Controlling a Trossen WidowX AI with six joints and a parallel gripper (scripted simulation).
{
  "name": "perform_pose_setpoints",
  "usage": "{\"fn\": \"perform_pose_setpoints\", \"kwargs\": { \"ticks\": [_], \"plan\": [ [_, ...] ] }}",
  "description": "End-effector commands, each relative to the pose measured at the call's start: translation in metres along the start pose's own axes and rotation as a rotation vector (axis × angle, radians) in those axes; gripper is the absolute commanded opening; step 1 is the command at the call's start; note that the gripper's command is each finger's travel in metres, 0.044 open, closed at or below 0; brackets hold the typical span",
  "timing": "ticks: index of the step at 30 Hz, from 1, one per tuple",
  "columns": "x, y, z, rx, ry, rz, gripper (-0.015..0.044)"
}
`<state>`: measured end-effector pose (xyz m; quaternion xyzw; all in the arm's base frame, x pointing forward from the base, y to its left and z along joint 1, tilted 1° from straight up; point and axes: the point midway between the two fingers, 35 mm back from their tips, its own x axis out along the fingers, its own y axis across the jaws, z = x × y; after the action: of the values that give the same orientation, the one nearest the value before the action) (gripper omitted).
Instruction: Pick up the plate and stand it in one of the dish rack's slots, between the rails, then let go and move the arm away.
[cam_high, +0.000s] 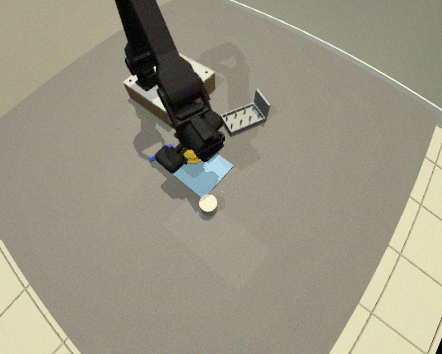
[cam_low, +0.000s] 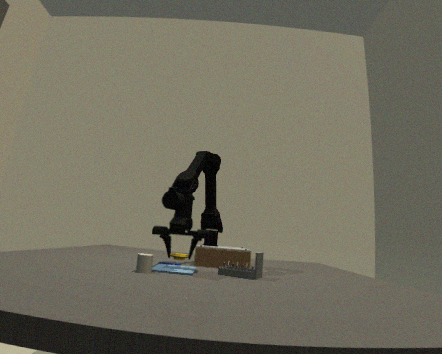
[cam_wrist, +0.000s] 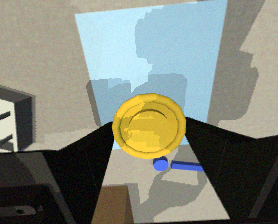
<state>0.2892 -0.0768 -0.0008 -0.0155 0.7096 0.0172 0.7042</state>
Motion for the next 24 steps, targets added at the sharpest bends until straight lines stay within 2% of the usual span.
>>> {"fn": "perform_pose_setpoints", "kwargs": {
  "ticks": [1, 9, 24],
  "plan": [
    [-0.029, -0.003, 0.008, -0.006, -0.027, -0.01, 0.0],
    [-0.078, -0.003, 0.009, -0.021, -0.043, -0.012, 0.0],
    [-0.137, -0.003, 0.009, -0.003, -0.025, -0.01, 0.0]
  ]
}}
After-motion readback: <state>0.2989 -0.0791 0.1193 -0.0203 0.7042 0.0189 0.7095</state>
